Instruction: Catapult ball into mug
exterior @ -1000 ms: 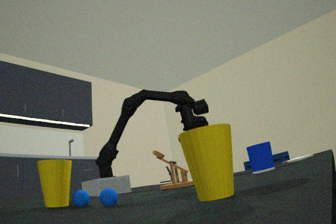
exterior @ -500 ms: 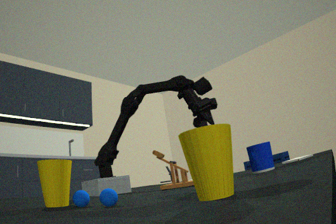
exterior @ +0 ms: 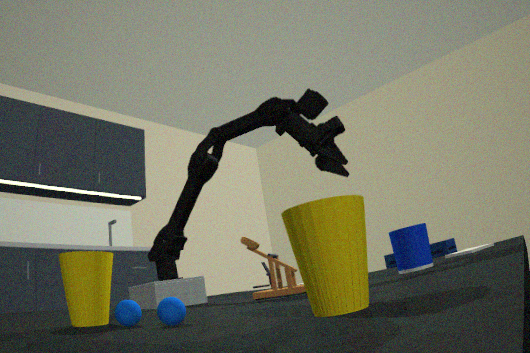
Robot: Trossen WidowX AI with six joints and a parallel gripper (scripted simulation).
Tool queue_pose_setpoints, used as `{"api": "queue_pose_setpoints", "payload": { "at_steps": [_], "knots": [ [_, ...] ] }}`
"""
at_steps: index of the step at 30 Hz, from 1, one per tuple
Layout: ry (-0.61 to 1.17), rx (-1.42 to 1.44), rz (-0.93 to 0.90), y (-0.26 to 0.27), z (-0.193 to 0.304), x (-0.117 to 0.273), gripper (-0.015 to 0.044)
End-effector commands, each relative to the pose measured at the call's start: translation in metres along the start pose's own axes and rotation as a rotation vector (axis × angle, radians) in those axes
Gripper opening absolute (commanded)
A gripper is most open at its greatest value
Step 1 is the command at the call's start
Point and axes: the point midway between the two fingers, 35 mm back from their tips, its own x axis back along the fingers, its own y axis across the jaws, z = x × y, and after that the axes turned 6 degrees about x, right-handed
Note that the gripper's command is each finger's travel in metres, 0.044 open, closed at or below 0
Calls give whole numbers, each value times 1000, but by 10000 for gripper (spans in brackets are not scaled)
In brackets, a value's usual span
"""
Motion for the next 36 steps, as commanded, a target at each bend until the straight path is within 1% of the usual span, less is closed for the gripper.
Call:
{"api": "queue_pose_setpoints", "payload": {
  "at_steps": [1, 5, 36],
  "knots": [
    [-24, -9, -9, 1, -6, 3, 440],
    [-51, -9, -3, 2, -15, -6, 440],
    [-41, -12, 0, -3, -11, -6, 440]
  ]
}}
